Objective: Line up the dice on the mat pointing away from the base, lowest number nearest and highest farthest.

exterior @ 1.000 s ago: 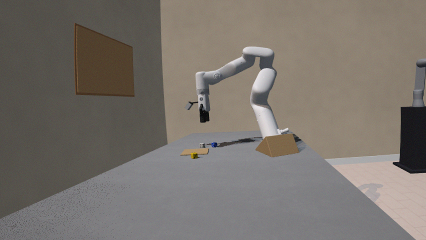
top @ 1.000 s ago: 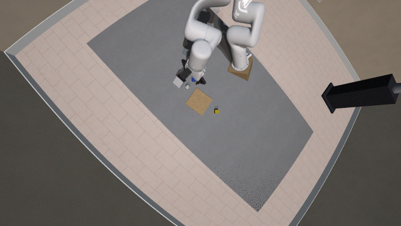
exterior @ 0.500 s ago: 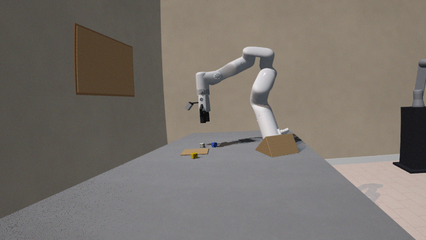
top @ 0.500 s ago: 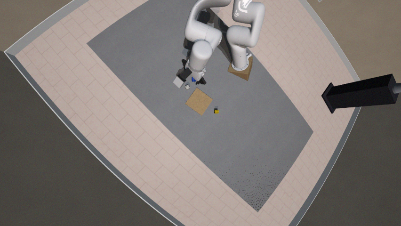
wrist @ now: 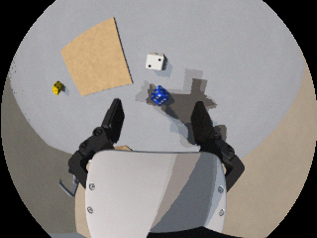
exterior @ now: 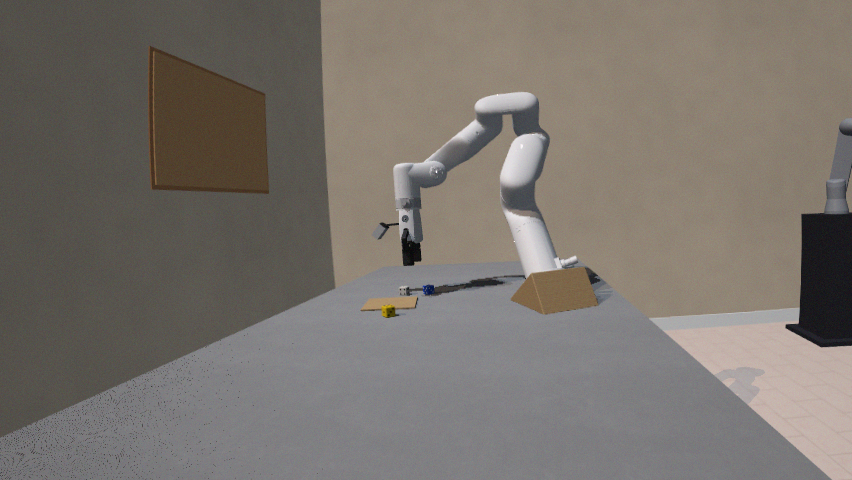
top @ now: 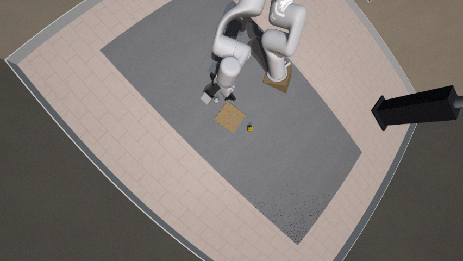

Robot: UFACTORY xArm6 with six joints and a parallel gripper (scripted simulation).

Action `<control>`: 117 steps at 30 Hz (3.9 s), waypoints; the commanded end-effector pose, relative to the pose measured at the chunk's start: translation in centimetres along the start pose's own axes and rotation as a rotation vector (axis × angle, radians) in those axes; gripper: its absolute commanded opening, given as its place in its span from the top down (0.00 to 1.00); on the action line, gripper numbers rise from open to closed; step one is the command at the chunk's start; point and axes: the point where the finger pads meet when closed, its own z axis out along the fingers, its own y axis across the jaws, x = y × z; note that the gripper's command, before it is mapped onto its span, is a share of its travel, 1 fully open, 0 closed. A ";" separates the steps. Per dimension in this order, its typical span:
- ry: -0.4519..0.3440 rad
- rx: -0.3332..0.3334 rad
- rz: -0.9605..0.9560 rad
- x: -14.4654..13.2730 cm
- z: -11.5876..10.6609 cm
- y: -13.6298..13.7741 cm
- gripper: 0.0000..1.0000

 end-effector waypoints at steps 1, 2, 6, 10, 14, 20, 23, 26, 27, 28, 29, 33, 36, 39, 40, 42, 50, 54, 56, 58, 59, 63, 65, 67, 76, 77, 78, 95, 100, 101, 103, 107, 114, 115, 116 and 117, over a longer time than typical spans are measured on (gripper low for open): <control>0.006 -0.001 0.002 0.5 3.1 0.1 0.00; 0.006 -0.001 0.002 0.5 3.6 0.1 0.00; 0.006 -0.001 0.002 0.5 4.6 0.1 0.00; 0.006 -0.001 0.002 0.5 4.7 0.1 0.00; 0.006 -0.001 0.002 0.5 4.7 0.1 0.00; 0.006 -0.001 0.002 0.5 4.7 0.1 0.00; 0.006 -0.001 0.002 0.5 4.7 0.1 0.00; 0.006 -0.001 0.002 0.5 4.7 0.1 0.00; 0.006 -0.001 0.002 0.5 4.7 0.1 0.00; 0.006 -0.001 0.002 0.5 4.7 0.1 0.00; 0.006 -0.001 0.002 0.5 4.7 0.1 0.00; 0.006 -0.001 0.002 0.5 4.7 0.1 0.00; 0.006 -0.001 0.002 0.5 4.7 0.1 0.00; 0.006 -0.001 0.002 0.5 4.7 0.1 0.00; 0.006 -0.001 0.002 0.5 4.7 0.1 0.00; 0.006 -0.001 0.002 0.5 4.7 0.1 0.00; 0.006 -0.001 0.002 0.6 4.7 0.1 0.00; 0.006 -0.001 0.002 1.5 4.7 -0.1 0.00; 0.006 -0.001 0.002 2.4 4.7 -0.2 0.00; 0.006 -0.001 0.002 3.5 4.7 -0.4 0.00; 0.006 -0.001 0.002 4.1 4.7 -0.5 0.00; 0.006 -0.001 0.002 5.2 4.7 -0.6 0.00; 0.006 -0.001 0.002 6.2 4.6 -0.8 0.00; 0.006 -0.001 0.002 7.0 4.6 -0.9 0.00; 0.006 -0.001 0.002 7.7 4.6 -1.0 0.00; 0.006 -0.001 0.002 7.7 4.6 -1.0 0.00; 0.006 -0.001 0.002 7.7 4.6 -1.0 0.00; 0.006 -0.001 0.002 7.7 4.6 -1.0 0.00; 0.006 -0.001 0.002 7.7 4.6 -1.0 0.00; 0.006 -0.001 0.002 7.7 4.6 -1.0 0.00; 0.006 -0.001 0.002 7.7 4.6 -1.0 0.00; 0.006 -0.001 0.002 7.7 4.6 -1.0 0.00; 0.006 -0.001 0.002 7.7 4.6 -1.0 0.00; 0.006 -0.001 0.002 7.7 4.6 -1.0 0.00; 0.006 -0.001 0.002 7.7 4.6 -1.1 0.00; 0.006 -0.001 0.002 7.7 4.6 -1.2 0.00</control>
